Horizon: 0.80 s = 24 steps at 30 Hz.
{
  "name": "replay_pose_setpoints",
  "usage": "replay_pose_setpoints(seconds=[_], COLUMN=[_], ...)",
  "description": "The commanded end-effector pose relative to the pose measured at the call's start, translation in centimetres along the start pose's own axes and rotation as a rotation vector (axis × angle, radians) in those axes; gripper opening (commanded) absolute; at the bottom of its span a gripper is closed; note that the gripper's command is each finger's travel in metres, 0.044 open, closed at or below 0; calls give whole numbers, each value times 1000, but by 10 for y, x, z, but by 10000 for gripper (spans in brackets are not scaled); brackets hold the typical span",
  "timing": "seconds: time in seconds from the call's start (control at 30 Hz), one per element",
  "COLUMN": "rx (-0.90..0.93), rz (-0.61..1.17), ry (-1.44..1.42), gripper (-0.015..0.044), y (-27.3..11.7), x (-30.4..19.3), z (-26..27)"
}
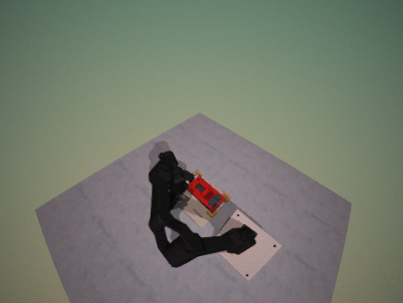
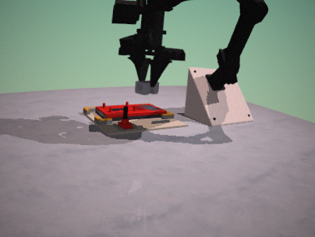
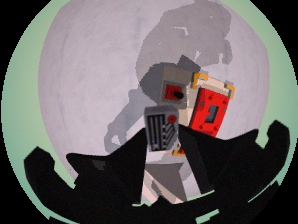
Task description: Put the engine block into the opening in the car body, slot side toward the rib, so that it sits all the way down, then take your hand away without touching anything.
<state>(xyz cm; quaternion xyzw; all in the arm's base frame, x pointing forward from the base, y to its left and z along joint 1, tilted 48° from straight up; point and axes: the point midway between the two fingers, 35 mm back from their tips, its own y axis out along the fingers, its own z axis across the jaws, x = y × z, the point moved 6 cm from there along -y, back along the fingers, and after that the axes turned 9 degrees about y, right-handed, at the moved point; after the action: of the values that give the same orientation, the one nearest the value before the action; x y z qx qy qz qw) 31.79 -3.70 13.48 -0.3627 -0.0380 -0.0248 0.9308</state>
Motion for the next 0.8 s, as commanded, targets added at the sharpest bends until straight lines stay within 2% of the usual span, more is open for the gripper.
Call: replay_pose_setpoints(seconds=[0.0, 0.77], rx=[-7, -9], rz=[0, 4], ry=[18, 137], gripper=[0, 0], y=[3, 25], x=[2, 1], z=[-12, -81])
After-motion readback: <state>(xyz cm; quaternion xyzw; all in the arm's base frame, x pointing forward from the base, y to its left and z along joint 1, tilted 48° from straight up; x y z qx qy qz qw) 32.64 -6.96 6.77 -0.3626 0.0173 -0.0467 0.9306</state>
